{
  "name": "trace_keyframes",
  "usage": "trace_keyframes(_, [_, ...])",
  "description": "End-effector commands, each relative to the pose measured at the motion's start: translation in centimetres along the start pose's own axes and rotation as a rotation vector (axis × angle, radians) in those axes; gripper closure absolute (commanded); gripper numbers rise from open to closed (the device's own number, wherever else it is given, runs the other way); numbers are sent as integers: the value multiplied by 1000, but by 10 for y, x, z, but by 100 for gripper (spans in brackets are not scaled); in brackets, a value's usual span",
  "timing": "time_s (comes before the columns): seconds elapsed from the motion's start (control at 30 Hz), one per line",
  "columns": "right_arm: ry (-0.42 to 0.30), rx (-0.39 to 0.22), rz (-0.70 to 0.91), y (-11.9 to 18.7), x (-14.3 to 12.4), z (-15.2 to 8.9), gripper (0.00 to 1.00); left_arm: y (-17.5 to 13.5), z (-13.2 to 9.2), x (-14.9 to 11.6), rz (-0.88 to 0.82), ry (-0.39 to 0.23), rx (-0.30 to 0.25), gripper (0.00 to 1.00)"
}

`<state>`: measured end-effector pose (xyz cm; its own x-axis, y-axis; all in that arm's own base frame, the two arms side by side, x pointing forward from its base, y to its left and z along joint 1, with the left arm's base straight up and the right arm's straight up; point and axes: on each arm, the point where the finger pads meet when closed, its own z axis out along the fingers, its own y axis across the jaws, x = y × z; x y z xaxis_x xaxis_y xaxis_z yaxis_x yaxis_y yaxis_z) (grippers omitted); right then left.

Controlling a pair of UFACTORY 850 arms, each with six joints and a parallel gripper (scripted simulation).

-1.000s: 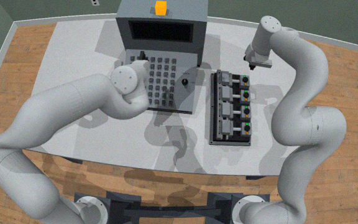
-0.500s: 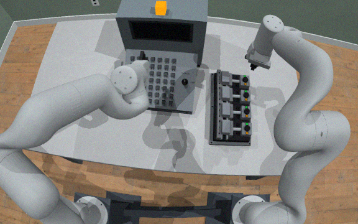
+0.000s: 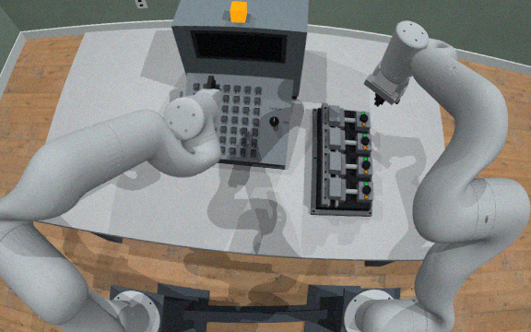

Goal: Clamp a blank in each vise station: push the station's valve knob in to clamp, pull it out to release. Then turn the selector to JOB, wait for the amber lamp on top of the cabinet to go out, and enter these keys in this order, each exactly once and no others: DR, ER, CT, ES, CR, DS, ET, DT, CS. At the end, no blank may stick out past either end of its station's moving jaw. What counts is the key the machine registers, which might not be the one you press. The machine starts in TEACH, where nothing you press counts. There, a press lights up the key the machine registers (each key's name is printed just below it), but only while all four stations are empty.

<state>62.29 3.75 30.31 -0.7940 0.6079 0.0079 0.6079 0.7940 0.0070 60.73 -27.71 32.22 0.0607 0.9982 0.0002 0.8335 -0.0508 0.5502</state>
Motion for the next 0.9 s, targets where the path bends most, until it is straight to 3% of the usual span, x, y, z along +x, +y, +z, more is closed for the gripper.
trace_keyframes(0.0, [-10,4,178,-8,11,-17,100,1,-1,0,-1,-1,-2,0])
trace_keyframes(0.63, [-11,2,702,-34,48,-60,100,1,-1,0,-1,-1,-2,0])
trace_keyframes(0.87, [-11,1,807,-40,56,-67,100,1,-1,0,-1,-1,-2,0])
